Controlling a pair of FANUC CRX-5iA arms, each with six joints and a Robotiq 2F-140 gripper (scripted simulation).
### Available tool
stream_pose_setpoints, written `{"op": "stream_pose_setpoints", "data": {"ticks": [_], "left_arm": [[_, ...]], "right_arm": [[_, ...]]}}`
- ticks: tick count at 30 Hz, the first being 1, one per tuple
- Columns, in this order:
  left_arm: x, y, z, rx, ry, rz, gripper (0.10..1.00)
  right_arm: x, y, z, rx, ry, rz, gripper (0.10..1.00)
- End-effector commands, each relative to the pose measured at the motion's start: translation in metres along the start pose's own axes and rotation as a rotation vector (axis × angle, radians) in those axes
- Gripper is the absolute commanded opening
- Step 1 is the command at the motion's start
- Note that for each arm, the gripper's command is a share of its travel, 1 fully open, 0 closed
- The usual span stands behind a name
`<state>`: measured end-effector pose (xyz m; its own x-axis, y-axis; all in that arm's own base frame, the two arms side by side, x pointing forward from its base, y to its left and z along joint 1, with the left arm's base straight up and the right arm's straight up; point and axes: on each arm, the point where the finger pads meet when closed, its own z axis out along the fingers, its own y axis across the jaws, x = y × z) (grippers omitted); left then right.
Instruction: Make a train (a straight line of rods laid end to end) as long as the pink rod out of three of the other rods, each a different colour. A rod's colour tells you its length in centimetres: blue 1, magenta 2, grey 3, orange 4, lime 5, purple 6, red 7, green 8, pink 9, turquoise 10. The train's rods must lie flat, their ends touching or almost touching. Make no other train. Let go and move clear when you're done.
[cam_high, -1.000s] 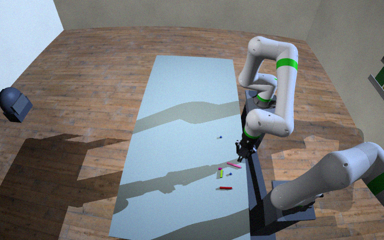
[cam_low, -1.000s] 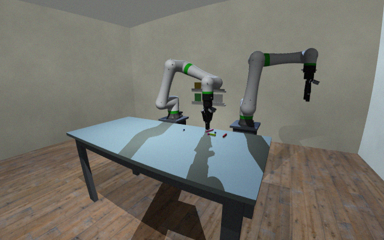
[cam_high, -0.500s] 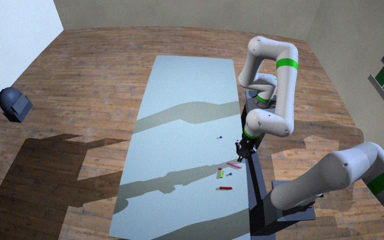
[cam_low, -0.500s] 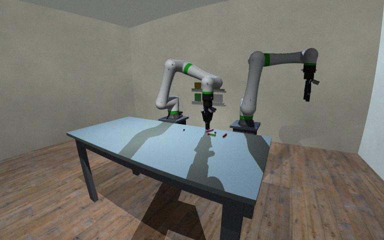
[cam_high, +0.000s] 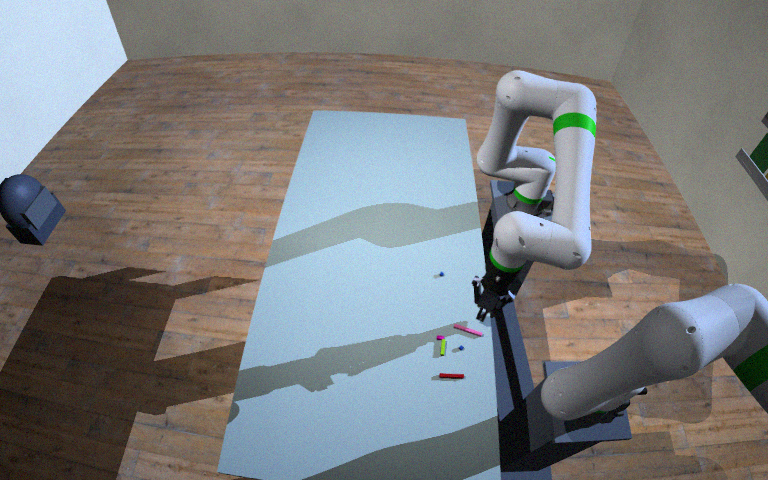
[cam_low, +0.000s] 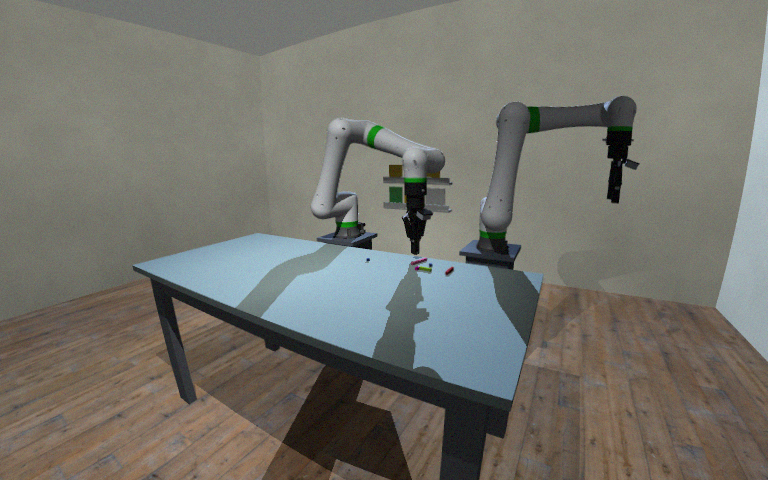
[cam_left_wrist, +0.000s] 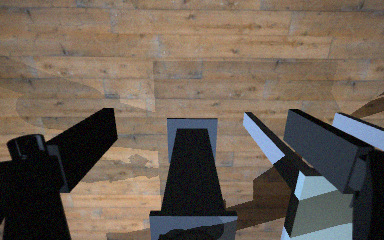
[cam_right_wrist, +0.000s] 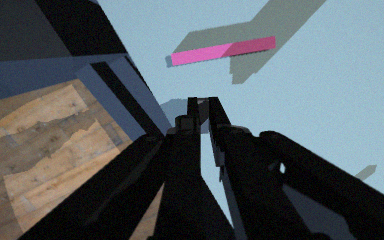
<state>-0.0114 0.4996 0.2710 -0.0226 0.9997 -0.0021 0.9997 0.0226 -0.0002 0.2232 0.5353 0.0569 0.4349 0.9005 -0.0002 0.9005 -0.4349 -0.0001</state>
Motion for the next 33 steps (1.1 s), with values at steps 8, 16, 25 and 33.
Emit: {"op": "stream_pose_setpoints", "data": {"ticks": [8, 16, 25, 33], "left_arm": [[0.0, 0.0, -0.001, 0.0, 0.002, 0.0, 1.0], [0.0, 0.0, -0.001, 0.0, 0.002, 0.0, 1.0], [0.0, 0.0, -0.001, 0.0, 0.002, 0.0, 1.0], [0.0, 0.0, -0.001, 0.0, 0.002, 0.0, 1.0]], "right_arm": [[0.001, 0.0, -0.065, 0.0, 0.002, 0.0, 0.124], [0.001, 0.0, -0.08, 0.0, 0.002, 0.0, 0.124], [0.0, 0.002, -0.08, 0.0, 0.002, 0.011, 0.124], [-0.012, 0.046, -0.081, 0.0, 0.002, 0.307, 0.124]]}}
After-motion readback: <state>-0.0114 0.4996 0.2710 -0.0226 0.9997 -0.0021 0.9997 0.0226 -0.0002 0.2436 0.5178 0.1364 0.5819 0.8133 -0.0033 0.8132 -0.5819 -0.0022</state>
